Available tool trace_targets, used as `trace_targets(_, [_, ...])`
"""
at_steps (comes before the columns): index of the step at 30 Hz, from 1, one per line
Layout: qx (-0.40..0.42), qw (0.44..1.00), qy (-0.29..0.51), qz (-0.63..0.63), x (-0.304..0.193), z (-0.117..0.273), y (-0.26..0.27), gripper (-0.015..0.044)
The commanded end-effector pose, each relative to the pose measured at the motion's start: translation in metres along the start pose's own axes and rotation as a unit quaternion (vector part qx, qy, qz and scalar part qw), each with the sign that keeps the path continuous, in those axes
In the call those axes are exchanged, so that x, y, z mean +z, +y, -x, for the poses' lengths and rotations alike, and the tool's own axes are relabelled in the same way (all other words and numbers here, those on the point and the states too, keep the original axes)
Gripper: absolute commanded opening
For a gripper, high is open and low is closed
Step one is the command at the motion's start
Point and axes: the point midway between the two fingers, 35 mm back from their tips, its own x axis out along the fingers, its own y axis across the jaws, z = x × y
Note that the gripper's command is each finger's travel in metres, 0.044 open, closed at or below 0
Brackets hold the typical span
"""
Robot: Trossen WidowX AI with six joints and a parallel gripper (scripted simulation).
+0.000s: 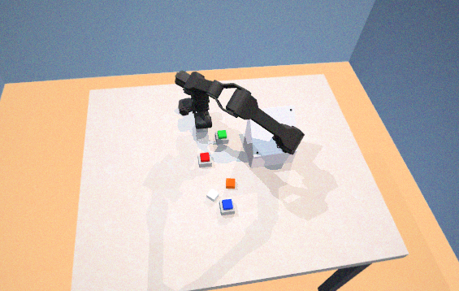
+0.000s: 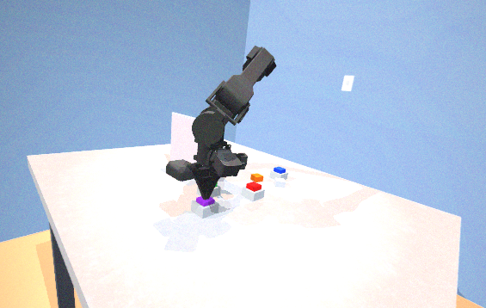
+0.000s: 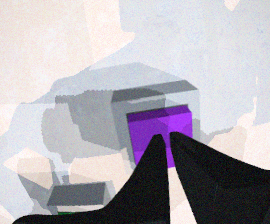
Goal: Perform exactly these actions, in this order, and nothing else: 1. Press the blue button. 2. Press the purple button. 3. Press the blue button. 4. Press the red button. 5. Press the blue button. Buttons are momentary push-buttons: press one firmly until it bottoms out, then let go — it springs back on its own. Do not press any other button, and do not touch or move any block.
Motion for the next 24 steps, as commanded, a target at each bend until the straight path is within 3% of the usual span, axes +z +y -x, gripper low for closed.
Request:
trace_targets(1, [0.005, 1.0, 0.004, -0.003, -0.002, -0.006, 0.001, 0.002])
trace_targets(20, [0.005, 1.0, 0.004, -0.003, -0.002, -0.006, 0.001, 0.002])
trace_targets(24, [0.004, 1.0, 0.004, -0.003, -0.002, 0.029, 0.001, 0.002])
